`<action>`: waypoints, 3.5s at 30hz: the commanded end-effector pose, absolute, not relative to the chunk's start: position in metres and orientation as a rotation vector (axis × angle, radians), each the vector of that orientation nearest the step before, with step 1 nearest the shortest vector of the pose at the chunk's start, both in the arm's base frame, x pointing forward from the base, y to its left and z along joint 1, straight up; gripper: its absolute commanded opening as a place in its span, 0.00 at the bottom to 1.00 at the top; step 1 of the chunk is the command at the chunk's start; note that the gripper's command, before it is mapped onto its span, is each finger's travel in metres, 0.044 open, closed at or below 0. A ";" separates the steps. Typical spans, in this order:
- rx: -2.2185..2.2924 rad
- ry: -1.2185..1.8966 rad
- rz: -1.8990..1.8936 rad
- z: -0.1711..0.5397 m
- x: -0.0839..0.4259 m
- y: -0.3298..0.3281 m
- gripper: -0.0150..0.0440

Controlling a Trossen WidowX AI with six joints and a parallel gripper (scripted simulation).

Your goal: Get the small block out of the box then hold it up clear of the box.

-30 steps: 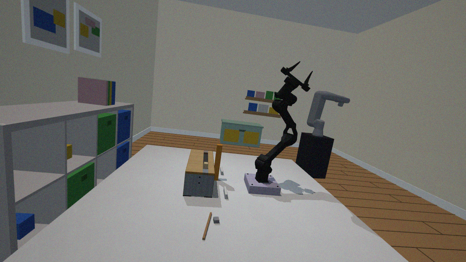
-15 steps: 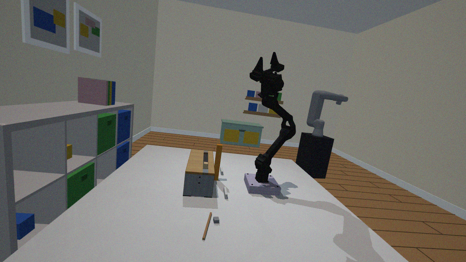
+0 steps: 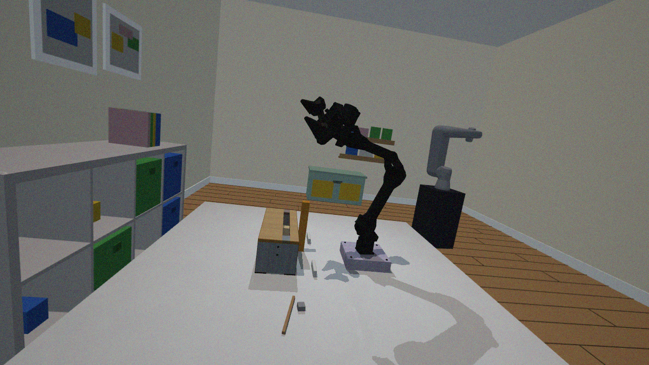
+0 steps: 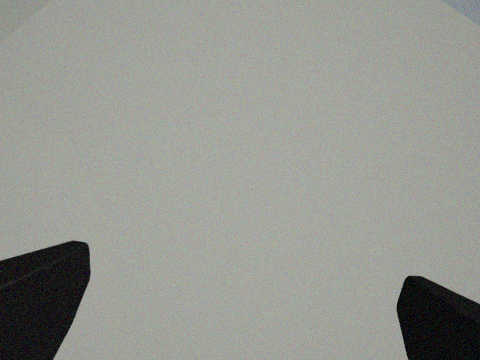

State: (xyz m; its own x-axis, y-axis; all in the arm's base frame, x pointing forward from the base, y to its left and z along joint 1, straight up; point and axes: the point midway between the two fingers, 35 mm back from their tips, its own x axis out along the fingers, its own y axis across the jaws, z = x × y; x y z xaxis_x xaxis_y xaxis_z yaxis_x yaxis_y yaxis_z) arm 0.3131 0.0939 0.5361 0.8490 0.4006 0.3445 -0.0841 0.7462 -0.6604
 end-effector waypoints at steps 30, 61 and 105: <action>1.284 1.106 -1.211 0.162 0.327 -0.030 0.93; 1.302 1.105 -1.285 0.159 0.322 -0.057 0.93; 1.298 1.101 -1.288 0.159 0.314 -0.127 0.93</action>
